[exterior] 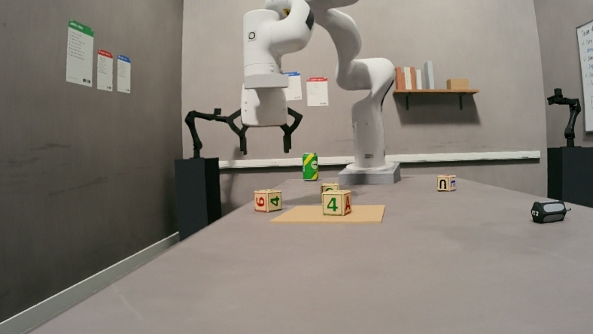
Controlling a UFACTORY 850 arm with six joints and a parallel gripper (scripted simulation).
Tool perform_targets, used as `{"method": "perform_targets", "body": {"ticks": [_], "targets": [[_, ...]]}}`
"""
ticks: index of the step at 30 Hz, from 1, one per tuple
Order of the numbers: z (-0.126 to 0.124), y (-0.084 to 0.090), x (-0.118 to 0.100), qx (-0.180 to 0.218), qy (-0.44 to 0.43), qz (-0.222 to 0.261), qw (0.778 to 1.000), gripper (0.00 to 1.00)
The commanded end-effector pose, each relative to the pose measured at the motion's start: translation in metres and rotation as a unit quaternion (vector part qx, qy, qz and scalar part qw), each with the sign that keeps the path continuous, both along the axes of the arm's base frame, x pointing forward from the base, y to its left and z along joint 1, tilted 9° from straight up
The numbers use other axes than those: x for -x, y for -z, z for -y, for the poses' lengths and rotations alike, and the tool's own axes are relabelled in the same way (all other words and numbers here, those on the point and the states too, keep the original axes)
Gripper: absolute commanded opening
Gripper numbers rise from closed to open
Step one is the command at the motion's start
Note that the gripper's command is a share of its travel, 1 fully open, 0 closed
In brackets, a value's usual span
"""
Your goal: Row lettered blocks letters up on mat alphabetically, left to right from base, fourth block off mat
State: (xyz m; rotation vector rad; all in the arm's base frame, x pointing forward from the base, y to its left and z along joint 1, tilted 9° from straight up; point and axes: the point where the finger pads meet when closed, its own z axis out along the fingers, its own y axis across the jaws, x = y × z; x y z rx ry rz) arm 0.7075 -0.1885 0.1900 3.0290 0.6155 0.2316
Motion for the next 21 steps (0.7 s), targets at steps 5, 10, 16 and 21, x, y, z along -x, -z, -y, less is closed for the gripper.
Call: {"method": "perform_targets", "body": {"ticks": [5, 10, 16, 21], "targets": [[0.0003, 0.0019, -0.0012, -0.015, 0.133, 0.001, 0.991, 1.00], [0.0004, 0.0039, -0.0014, -0.027, 0.209, 0.003, 0.977, 1.00], [0.0005, 0.0059, -0.0016, -0.039, 0.286, 0.004, 0.957, 1.00], [0.0006, 0.0078, -0.0018, -0.050, 0.354, 0.005, 0.934, 1.00]]}}
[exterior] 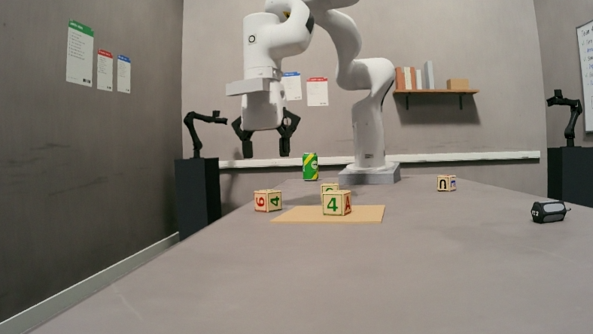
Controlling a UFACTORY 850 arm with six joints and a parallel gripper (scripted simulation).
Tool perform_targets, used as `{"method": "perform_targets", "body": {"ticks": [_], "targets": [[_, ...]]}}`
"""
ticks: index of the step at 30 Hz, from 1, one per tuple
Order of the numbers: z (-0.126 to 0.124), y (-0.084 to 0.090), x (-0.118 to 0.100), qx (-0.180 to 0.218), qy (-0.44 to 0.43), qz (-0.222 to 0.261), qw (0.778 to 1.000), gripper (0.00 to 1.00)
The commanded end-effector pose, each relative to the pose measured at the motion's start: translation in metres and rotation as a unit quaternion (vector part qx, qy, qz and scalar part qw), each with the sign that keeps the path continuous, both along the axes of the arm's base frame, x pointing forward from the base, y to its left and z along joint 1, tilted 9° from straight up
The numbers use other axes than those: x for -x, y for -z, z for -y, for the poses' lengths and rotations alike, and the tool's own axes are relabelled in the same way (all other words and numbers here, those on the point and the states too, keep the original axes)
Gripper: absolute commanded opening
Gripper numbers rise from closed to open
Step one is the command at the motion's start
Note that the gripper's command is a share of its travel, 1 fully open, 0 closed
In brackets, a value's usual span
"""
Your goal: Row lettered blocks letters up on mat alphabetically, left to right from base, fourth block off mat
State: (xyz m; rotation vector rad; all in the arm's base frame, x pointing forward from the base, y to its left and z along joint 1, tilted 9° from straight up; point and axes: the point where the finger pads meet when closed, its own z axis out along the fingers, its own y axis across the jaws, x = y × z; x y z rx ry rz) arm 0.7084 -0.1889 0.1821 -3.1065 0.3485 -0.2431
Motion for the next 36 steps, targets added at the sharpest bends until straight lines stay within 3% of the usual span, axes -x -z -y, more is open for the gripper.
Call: {"method": "perform_targets", "body": {"ticks": [1, 7, 17, 18, 36], "targets": [[0.0003, 0.0002, -0.0010, -0.005, 0.070, 0.000, 0.998, 1.00], [0.0003, 0.0018, -0.0012, -0.015, 0.130, 0.001, 0.991, 1.00], [0.0003, 0.0022, -0.0012, -0.017, 0.146, 0.002, 0.989, 1.00], [0.0003, 0.0022, -0.0012, -0.017, 0.146, 0.002, 0.989, 0.76], [0.0004, 0.0032, -0.0014, -0.017, 0.146, 0.002, 0.989, 0.76]]}}
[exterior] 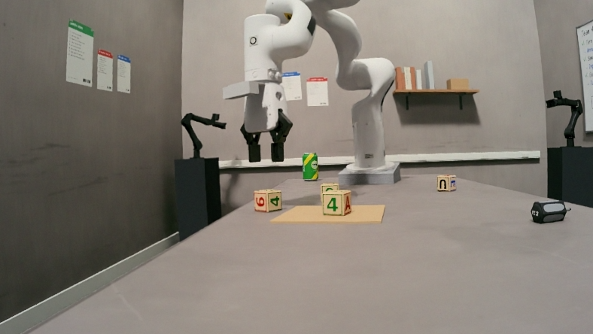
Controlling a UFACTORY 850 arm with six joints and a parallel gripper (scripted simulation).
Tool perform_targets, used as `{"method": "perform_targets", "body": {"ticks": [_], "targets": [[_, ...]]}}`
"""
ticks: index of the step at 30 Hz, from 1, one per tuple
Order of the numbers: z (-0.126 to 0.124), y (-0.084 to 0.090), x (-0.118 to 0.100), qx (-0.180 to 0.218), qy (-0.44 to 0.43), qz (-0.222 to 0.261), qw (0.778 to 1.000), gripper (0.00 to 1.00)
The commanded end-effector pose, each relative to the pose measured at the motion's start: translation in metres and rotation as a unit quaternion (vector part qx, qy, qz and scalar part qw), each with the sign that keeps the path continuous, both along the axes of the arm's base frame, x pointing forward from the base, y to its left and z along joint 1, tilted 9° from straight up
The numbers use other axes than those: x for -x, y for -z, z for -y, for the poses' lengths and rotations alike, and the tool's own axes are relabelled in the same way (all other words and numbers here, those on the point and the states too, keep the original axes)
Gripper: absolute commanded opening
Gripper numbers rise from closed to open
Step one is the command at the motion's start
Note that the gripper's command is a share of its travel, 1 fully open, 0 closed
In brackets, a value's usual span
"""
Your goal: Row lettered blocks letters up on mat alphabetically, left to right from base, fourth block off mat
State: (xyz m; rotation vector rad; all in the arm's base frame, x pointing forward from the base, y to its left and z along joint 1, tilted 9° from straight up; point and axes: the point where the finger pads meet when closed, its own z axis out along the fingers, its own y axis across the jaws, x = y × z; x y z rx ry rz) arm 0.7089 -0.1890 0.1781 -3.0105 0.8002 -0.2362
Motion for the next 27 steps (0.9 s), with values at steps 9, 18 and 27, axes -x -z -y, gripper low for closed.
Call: {"method": "perform_targets", "body": {"ticks": [9, 18, 27], "targets": [[0.000, 0.004, -0.002, 0.000, 0.000, 0.001, 1.000, 0.76], [0.000, 0.015, -0.003, 0.000, 0.000, 0.001, 1.000, 0.76], [0.001, 0.026, -0.005, 0.000, 0.000, 0.001, 1.000, 0.76]]}}
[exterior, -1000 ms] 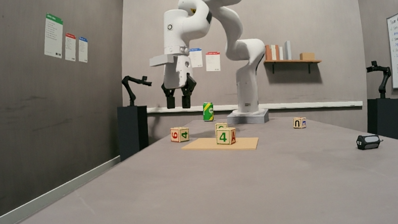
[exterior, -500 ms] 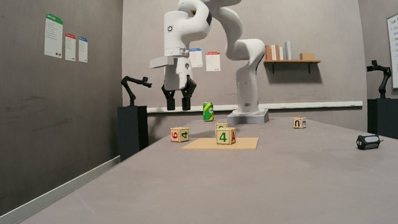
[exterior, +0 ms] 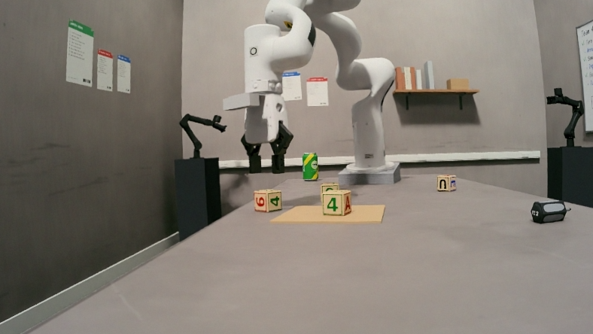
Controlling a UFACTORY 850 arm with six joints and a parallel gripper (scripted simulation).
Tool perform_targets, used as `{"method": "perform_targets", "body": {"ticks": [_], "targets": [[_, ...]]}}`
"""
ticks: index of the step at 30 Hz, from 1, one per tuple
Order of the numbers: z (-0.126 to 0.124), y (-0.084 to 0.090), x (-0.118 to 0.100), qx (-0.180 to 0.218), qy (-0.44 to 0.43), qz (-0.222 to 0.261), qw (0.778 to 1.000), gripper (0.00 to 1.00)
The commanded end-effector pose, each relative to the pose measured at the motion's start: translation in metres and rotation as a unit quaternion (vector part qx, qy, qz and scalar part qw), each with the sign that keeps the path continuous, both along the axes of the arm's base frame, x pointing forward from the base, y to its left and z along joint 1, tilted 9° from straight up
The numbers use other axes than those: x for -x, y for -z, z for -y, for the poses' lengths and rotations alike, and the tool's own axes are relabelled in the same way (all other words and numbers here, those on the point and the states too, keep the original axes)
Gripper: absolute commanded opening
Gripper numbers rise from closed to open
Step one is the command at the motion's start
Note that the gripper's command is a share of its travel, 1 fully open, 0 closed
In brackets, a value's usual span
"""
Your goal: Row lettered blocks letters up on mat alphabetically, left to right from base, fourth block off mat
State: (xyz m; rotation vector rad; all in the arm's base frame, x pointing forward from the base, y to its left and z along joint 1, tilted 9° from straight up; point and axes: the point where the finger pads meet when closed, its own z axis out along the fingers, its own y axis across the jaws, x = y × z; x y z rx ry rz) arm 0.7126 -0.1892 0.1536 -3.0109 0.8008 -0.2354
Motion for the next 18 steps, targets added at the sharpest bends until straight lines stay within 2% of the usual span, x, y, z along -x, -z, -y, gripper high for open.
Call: {"method": "perform_targets", "body": {"ticks": [1, 18], "targets": [[0.000, 0.003, -0.002, 0.000, 0.000, 0.001, 1.000, 0.76], [0.001, 0.022, -0.005, 0.000, 0.000, 0.001, 1.000, 0.76]]}}
